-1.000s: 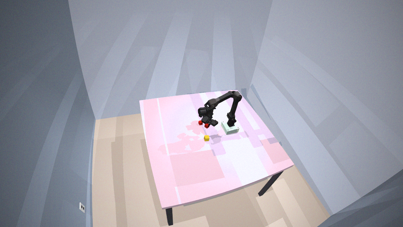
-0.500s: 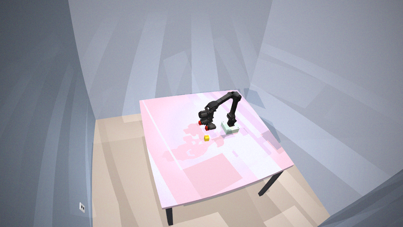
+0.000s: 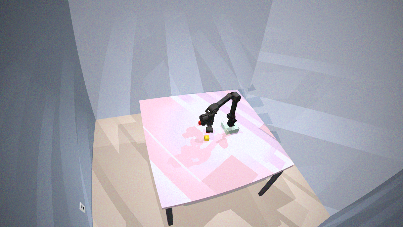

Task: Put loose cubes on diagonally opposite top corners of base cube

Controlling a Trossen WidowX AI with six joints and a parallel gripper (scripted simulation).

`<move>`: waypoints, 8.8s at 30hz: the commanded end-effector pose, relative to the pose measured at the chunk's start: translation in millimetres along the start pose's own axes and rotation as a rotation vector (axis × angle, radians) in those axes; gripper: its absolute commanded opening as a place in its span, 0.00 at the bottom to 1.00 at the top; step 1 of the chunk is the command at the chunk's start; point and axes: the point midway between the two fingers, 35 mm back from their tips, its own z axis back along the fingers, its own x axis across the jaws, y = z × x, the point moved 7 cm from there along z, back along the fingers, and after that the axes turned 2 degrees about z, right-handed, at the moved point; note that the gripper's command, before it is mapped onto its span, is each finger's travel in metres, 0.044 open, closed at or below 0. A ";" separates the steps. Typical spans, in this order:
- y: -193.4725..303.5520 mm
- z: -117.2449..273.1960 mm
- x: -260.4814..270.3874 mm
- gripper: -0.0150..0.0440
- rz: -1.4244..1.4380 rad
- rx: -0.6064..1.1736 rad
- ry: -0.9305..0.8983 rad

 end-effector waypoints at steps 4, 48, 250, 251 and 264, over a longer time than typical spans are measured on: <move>4.0 -5.4 12.0 0.43 -0.219 -0.001 0.004; 13.3 -38.6 33.1 0.43 -0.589 0.000 0.001; -60.2 26.3 -132.6 0.43 -0.953 -0.014 0.017; -60.2 26.1 -129.4 0.43 -0.943 -0.014 0.017; -55.8 23.9 -87.4 0.43 -0.813 -0.010 0.014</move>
